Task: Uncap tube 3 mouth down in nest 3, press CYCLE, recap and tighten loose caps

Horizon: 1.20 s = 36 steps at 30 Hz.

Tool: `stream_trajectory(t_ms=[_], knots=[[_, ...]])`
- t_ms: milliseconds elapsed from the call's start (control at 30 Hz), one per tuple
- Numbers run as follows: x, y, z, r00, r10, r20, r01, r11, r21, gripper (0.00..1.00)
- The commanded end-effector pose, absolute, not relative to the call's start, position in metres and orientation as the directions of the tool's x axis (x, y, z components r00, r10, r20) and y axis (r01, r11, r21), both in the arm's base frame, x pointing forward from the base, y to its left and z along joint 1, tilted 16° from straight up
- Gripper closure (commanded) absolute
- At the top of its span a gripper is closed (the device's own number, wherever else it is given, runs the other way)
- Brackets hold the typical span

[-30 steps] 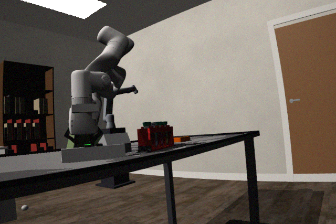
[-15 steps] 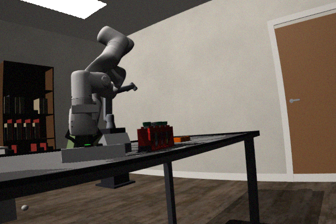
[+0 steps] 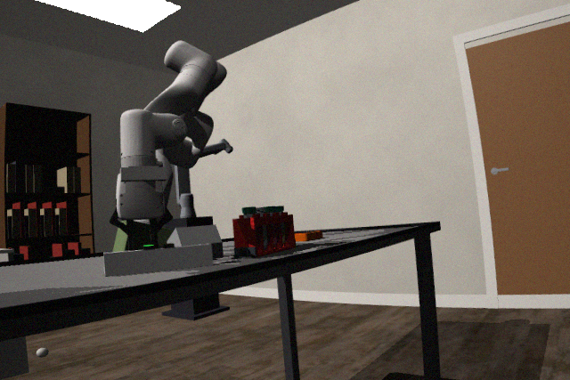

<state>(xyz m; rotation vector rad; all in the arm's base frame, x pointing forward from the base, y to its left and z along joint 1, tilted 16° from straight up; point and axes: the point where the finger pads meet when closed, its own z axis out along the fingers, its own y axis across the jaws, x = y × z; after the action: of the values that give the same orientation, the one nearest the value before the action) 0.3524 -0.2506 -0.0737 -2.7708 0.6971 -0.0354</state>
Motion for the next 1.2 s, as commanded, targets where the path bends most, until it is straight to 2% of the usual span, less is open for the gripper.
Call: stream_trajectory(t_ms=[0, 833, 933, 1000, 1067, 1167], knots=[[0.352, -0.257, -0.055, 0.883, -0.468, -0.041, -0.461, -0.844, -0.276, 1.0], [0.343, -0.283, 0.04, 0.883, -0.468, -0.041, -0.46, -0.844, -0.276, 1.0], [0.348, -0.26, 0.047, 0.741, -0.662, -0.108, -0.664, -0.701, -0.258, 1.0], [0.348, -0.26, 0.047, 0.741, -0.662, -0.108, -0.664, -0.701, -0.258, 1.0], [0.352, -0.244, 0.052, 0.621, -0.77, -0.149, -0.778, -0.582, -0.236, 1.0], [0.358, -0.222, 0.059, 0.61, -0.778, -0.153, -0.787, -0.571, -0.234, 1.0]])
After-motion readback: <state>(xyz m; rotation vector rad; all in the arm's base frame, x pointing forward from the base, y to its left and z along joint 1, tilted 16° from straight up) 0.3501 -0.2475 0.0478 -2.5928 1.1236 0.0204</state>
